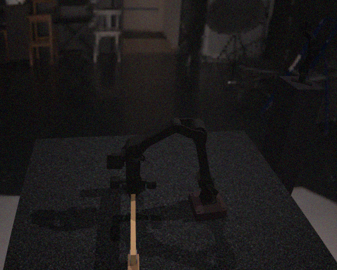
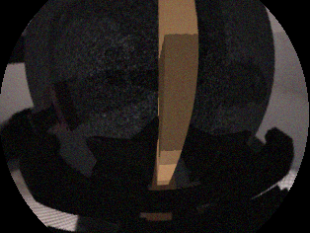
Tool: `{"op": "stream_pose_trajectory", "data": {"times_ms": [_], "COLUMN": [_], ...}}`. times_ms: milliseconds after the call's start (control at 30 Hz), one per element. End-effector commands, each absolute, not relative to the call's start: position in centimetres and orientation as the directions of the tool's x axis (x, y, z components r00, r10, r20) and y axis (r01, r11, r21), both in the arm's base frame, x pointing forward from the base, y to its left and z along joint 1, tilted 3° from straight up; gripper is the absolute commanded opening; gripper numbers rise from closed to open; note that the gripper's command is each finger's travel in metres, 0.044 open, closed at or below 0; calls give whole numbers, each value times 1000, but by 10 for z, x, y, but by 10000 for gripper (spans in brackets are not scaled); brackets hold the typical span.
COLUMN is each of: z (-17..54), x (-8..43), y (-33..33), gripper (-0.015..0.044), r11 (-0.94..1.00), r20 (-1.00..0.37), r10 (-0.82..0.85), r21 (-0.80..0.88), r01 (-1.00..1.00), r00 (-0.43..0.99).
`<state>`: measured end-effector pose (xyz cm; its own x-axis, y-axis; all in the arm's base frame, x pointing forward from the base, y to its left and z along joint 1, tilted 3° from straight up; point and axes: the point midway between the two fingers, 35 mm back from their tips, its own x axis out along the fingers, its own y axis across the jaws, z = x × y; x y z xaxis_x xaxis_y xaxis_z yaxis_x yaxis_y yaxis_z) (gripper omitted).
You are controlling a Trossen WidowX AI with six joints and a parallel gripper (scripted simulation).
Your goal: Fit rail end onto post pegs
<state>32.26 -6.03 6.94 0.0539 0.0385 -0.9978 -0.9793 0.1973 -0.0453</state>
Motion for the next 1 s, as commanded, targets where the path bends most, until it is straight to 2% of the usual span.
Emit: {"op": "stream_pose_trajectory", "data": {"times_ms": [0,967], "z": [72,69], "x": [324,323], "y": [-60,-59], "gripper": [0,0], "r11": [200,200], "r20": [-998,-998], "r10": [35,35], "r21": [-50,-50], "r01": [-978,-978], "r00": [58,58]}}
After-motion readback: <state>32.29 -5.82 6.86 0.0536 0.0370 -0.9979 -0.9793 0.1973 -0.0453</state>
